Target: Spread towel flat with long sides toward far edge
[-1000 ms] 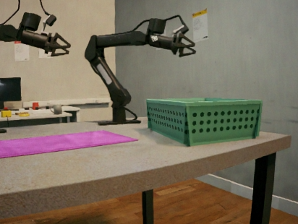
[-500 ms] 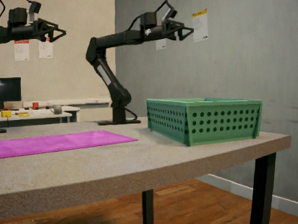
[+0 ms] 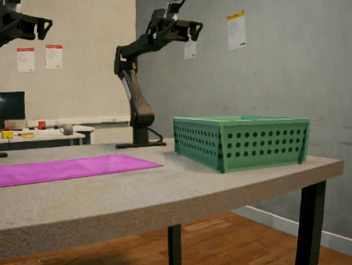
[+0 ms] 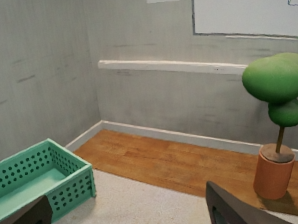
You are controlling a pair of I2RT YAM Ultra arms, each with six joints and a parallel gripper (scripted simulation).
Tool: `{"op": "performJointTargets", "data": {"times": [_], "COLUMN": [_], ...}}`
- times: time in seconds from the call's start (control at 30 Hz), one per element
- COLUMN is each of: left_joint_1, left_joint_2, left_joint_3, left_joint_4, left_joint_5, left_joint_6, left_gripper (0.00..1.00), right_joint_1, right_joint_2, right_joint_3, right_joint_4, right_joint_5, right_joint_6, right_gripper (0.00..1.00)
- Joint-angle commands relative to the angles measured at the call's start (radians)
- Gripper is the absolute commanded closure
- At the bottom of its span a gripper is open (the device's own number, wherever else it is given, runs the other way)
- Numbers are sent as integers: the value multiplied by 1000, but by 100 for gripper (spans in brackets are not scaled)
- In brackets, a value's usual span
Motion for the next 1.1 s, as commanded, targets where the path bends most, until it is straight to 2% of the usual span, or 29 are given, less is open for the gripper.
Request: {"op": "performJointTargets", "data": {"times": [0.0,0.07,0.1,0.17,0.23,0.27,0.67,0.7,0.97,1.07], "left_joint_1": [-59,-222,-233,-235,-246,-234,-238,-226,-226,-232], "left_joint_2": [1,-2,5,0,13,12,1,-28,-101,-110], "left_joint_3": [21,19,22,8,26,26,8,-25,-110,-118], "left_joint_4": [-7,-10,-7,3,-6,-7,3,-30,-188,-220], "left_joint_5": [111,-55,-70,-78,-88,-90,-84,-55,84,99], "left_joint_6": [2,11,11,4,11,11,4,28,176,202], "left_gripper": [0,0,0,0,0,0,0,66,66,66], "right_joint_1": [-53,-222,-254,-260,-430,-451,-450,-455,-467,-458], "right_joint_2": [6,1,7,8,3,9,-15,-22,-81,-91], "right_joint_3": [24,22,25,25,23,26,30,-23,-125,-96], "right_joint_4": [31,28,31,32,30,33,39,11,-116,-138], "right_joint_5": [127,-44,-75,115,-58,-80,-109,-128,-268,-282], "right_joint_6": [-2,3,5,-2,4,5,7,-23,-179,-207], "right_gripper": [0,0,0,0,0,0,0,66,66,66]}}
